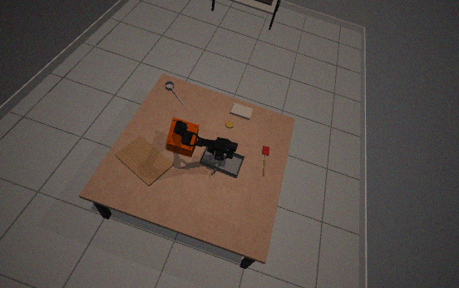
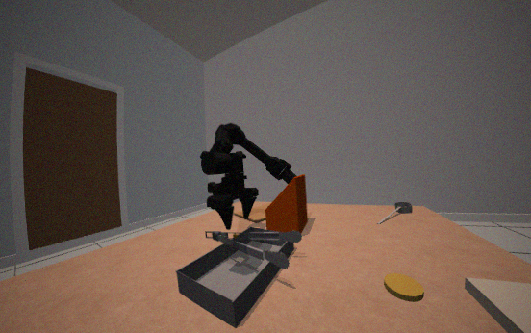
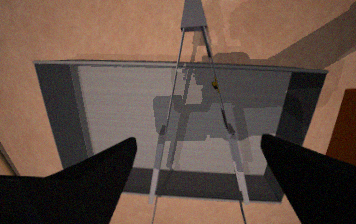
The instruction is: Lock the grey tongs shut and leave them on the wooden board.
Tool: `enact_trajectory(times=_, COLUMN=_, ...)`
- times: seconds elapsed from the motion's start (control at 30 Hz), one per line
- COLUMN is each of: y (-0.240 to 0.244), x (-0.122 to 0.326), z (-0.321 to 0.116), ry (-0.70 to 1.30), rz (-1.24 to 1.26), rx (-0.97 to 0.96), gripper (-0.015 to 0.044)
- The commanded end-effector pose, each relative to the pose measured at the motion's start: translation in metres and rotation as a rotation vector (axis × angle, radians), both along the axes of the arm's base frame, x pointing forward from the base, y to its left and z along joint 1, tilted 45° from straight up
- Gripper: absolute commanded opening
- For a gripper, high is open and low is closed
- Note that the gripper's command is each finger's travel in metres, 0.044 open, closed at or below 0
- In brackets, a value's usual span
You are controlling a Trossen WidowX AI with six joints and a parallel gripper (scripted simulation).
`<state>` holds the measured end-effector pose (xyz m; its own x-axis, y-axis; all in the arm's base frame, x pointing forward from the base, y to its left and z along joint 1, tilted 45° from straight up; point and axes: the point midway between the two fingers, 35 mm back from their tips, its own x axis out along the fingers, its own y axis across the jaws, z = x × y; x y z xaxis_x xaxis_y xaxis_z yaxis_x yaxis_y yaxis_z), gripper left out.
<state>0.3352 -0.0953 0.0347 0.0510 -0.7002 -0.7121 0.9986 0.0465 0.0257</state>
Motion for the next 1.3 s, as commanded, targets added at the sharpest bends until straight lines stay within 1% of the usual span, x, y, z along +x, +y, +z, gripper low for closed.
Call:
enact_trajectory(times=0.0, y=-0.005, x=0.0, z=-0.006, ry=0.006, rz=0.001, rx=-0.003, gripper=0.044)
enact_trajectory(times=1.27, y=-0.049, x=0.004, z=-0.049, ry=0.006, rz=0.0, rx=-0.005, gripper=0.044)
